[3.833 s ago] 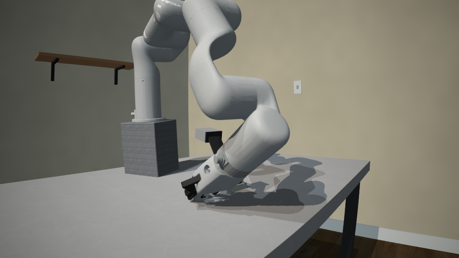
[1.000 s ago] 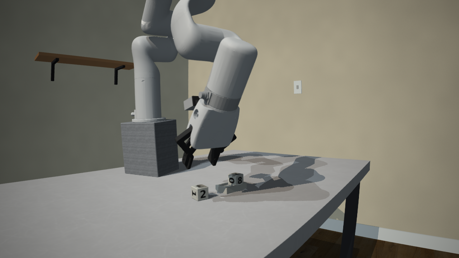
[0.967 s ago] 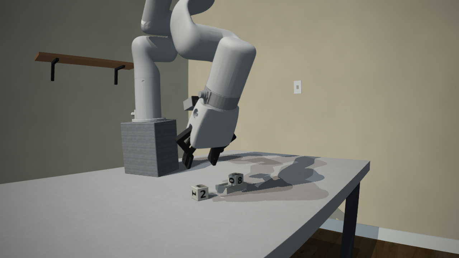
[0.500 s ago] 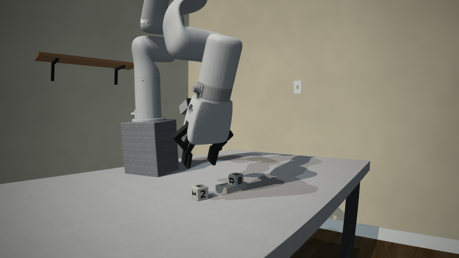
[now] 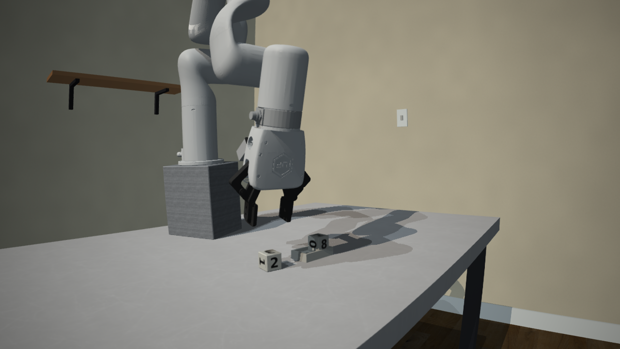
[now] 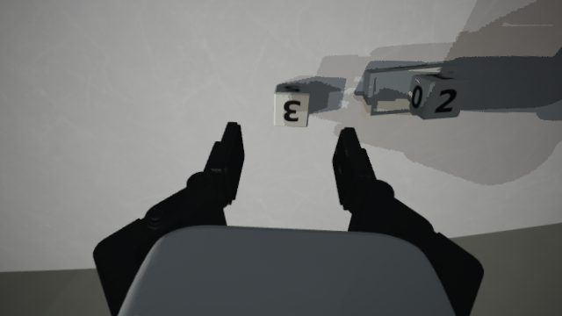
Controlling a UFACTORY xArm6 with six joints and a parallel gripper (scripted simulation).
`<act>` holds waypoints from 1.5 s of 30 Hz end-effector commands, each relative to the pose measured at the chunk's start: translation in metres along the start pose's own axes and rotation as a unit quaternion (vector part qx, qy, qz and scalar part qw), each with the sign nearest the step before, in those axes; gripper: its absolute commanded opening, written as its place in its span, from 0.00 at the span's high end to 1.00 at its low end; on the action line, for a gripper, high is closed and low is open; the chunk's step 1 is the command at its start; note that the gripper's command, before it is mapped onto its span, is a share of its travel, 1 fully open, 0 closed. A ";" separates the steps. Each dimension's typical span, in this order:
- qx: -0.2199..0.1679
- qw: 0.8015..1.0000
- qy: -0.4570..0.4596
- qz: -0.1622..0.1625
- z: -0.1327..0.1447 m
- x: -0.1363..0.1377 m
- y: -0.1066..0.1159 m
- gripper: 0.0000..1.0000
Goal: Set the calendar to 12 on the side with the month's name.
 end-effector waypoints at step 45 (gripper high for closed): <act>-0.109 0.989 -0.093 0.025 -0.007 0.001 0.001 0.00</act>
Point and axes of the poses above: the point where the finger pads meet when closed, its own y axis back along the fingers, its own x axis across the jaws, z = x × y, the point moved 1 cm from there along y, back along the fingers, and after that the axes turned 6 degrees about -y, right-handed, at the moved point
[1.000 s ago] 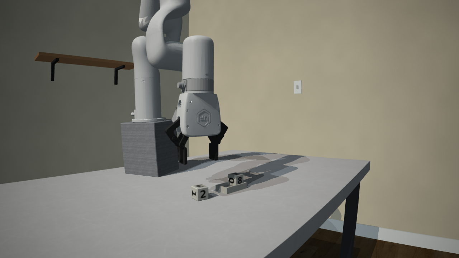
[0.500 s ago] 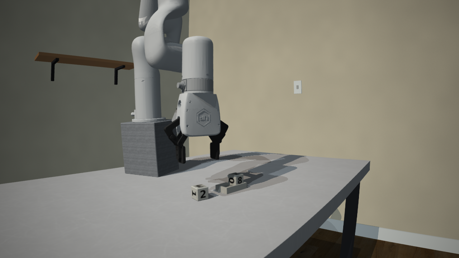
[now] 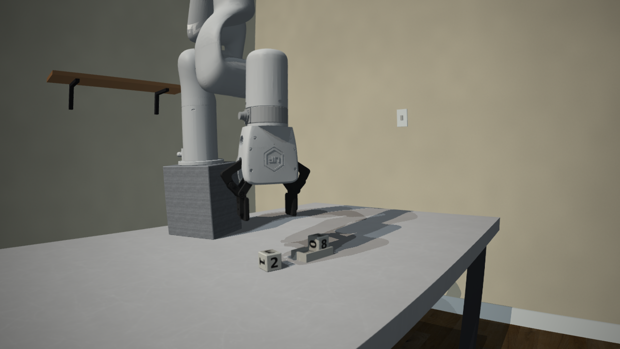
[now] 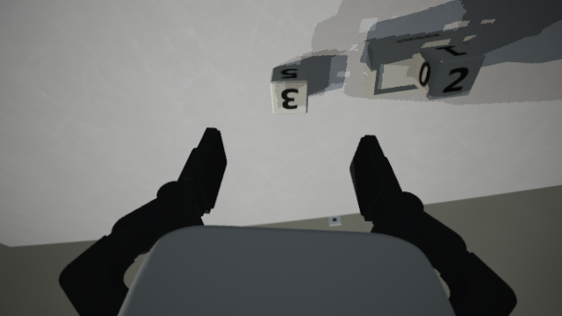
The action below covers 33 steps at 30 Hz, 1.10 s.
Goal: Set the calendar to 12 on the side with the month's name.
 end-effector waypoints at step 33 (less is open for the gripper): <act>-0.002 0.873 -0.487 0.000 0.001 0.000 0.003 0.00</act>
Point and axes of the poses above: the point where the finger pads meet when closed, its own y axis back along the fingers, its own x axis across the jaws, z = x × y, the point moved 1 cm from there along y, back along the fingers, and after that the axes turned 6 degrees about -y, right-handed, at the moved point
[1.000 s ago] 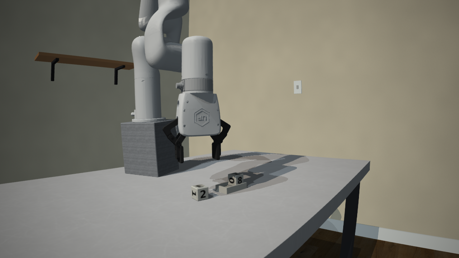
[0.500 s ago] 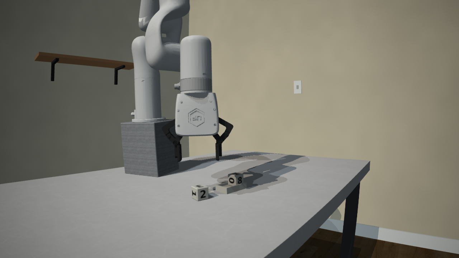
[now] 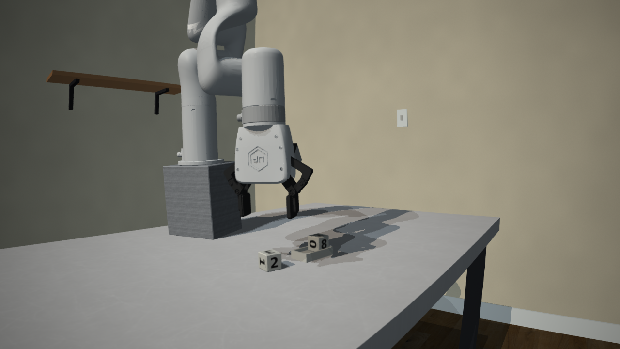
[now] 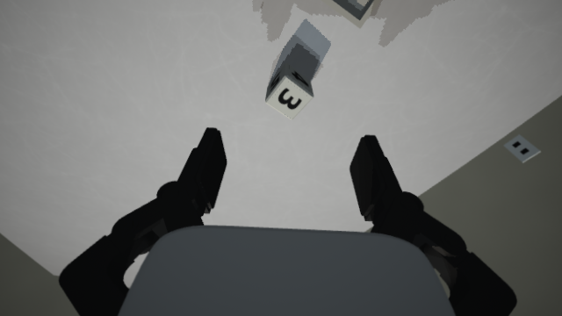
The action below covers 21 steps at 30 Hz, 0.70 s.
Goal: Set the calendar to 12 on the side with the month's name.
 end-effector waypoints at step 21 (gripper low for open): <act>-0.018 0.939 -0.342 0.000 0.000 0.001 0.002 0.00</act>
Point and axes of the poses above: the point where the finger pads meet when closed, its own y axis back along the fingers, its own x axis across the jaws, z = x × y, the point moved 1 cm from there along y, back along the fingers, and after that the axes turned 6 degrees about -y, right-handed, at the moved point
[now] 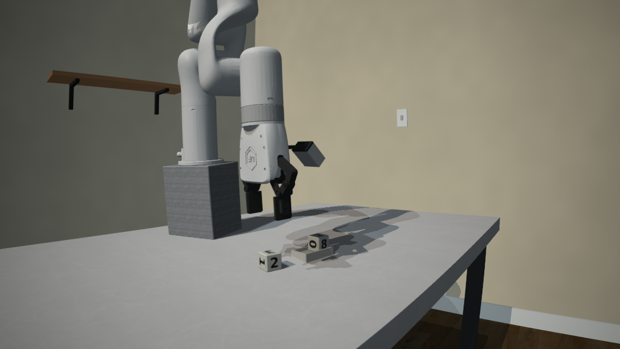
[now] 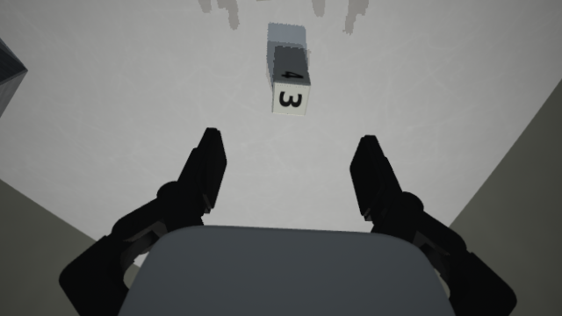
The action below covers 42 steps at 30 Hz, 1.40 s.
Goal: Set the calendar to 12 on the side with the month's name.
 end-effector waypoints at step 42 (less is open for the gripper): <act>-0.018 0.821 -0.571 0.014 0.000 0.001 0.003 0.00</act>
Point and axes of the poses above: the point where the finger pads meet when closed, its own y axis back along the fingers, its own x axis across the jaws, z = x × y, the point moved 1 cm from there along y, back along the fingers, and after that the axes turned 6 degrees about -y, right-handed, at the moved point
